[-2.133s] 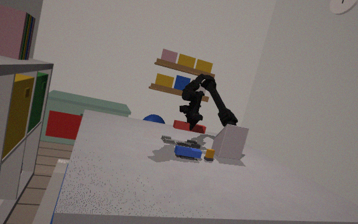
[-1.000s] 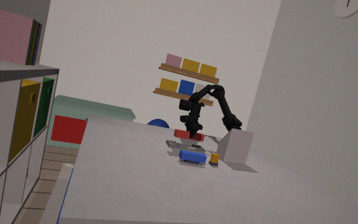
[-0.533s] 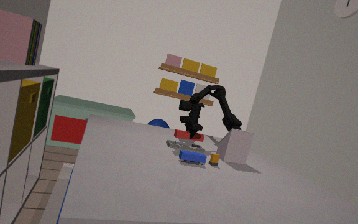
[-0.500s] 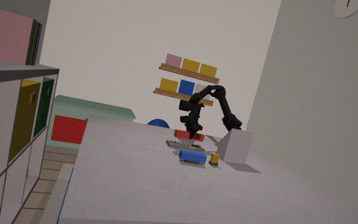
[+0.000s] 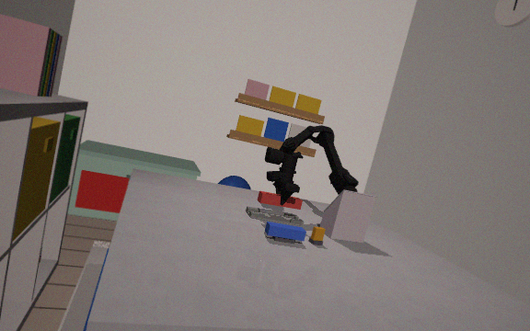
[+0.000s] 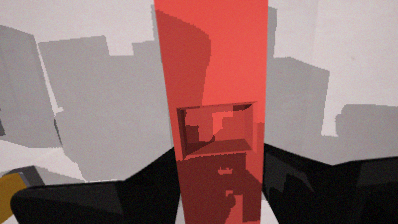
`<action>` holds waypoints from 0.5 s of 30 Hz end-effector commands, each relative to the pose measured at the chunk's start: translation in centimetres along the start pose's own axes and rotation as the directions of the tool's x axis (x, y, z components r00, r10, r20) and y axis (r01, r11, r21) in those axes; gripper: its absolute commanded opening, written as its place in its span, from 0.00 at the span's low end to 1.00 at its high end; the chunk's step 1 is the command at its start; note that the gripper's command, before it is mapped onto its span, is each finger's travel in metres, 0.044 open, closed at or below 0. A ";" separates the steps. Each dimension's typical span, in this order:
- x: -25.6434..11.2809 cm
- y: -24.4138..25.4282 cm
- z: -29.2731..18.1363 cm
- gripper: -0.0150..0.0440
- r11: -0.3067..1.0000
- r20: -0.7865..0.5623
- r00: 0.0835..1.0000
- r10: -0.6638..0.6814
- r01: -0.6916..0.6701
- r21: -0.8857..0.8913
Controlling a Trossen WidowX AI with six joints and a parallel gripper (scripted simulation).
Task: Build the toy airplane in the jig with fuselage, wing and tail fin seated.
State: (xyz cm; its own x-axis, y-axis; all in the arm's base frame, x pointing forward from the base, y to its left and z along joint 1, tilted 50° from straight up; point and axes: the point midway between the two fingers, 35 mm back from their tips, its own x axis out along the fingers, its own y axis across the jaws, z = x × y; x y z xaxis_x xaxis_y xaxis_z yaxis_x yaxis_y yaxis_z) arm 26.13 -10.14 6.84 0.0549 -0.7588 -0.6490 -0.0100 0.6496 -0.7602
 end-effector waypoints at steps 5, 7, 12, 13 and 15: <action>0.0 -0.1 0.0 0.58 1.000 0.002 1.000 -0.006 0.006 -0.002; 0.2 -0.1 0.0 0.58 1.000 0.002 1.000 -0.005 0.005 -0.002; 1.0 -0.1 0.1 0.58 1.000 0.002 1.000 -0.004 0.005 -0.002; 1.2 -0.1 0.1 0.58 1.000 0.002 1.000 -0.004 0.004 -0.002; 1.5 -0.1 0.1 0.58 1.000 0.002 1.000 -0.004 0.004 -0.002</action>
State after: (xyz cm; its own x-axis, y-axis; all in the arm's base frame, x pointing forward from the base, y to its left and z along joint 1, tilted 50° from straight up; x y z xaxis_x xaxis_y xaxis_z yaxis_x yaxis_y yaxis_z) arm 26.33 -10.96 6.33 0.0599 -0.7596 -0.6477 -0.0050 0.6486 -0.7611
